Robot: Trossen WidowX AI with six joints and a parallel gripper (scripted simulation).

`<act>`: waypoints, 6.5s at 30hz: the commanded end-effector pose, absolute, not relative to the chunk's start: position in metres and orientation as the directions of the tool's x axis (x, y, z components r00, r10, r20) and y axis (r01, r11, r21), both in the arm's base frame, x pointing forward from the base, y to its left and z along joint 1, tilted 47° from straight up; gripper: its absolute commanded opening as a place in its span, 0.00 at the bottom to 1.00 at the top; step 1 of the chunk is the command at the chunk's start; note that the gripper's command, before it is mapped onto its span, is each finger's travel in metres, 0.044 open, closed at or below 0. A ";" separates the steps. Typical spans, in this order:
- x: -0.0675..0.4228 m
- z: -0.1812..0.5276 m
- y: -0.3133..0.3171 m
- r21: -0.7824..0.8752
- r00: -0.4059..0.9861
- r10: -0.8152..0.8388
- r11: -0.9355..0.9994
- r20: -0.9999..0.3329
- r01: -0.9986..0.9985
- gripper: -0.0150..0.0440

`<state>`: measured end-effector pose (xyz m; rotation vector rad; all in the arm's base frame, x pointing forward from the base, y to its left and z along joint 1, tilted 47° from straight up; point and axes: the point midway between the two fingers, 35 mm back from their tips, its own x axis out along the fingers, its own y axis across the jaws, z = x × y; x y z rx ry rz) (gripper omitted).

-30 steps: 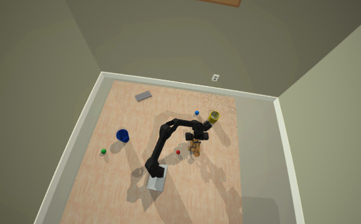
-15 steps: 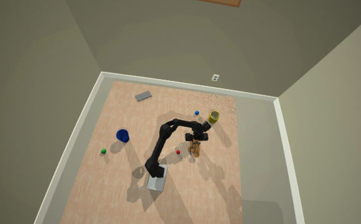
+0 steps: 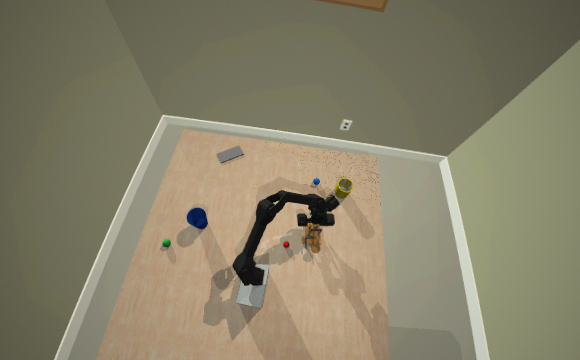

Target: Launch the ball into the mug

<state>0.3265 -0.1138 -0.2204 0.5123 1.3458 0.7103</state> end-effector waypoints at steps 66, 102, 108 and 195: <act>0.326 -0.226 -0.112 0.693 0.081 0.710 0.702 -0.700 -0.167 0.91; 0.322 -0.193 -0.148 0.710 0.080 0.712 0.671 -0.697 0.213 0.25; 0.322 -0.198 -0.152 0.677 0.080 0.713 0.618 -0.697 0.400 0.25; 0.318 -0.204 -0.160 0.655 0.080 0.712 0.589 -0.698 0.473 1.00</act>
